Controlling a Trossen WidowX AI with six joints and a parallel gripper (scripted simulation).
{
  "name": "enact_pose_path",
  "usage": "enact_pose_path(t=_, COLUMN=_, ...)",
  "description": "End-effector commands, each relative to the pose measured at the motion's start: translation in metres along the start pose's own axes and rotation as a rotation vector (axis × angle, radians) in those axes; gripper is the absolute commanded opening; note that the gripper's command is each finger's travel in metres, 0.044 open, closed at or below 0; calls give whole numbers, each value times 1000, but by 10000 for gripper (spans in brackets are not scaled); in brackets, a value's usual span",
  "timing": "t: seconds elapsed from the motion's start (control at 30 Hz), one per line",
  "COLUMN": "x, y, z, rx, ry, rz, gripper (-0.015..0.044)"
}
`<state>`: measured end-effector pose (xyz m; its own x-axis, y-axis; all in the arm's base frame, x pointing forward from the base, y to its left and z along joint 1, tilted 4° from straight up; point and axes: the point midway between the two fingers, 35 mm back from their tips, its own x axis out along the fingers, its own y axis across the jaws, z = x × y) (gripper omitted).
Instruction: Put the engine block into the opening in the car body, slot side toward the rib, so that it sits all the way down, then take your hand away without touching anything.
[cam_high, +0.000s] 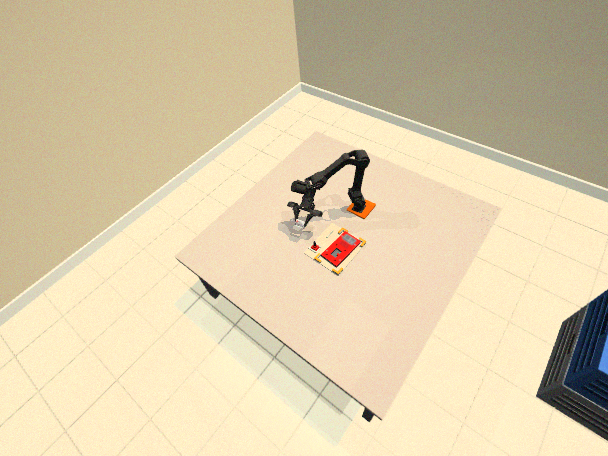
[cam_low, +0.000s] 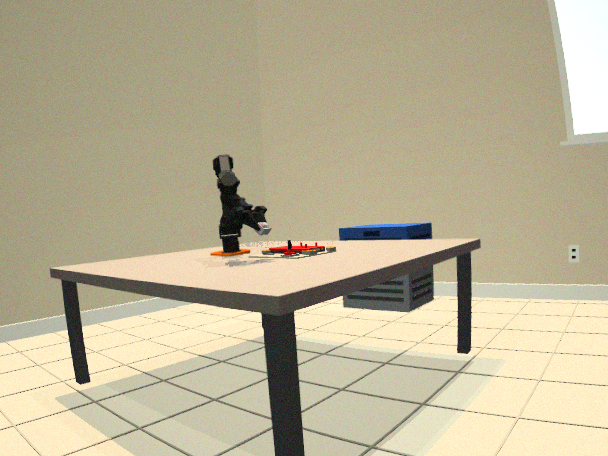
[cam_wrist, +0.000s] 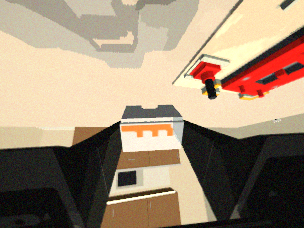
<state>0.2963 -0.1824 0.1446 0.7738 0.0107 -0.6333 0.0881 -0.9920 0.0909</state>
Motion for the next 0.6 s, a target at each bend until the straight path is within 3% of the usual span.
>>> enact_pose_path(t=0.0, x=6, y=-1, z=8, rx=4, ry=16, rz=-3, gripper=0)
enact_pose_path(t=0.57, x=26, y=-1, z=30, rx=4, ry=16, rz=-3, gripper=0)
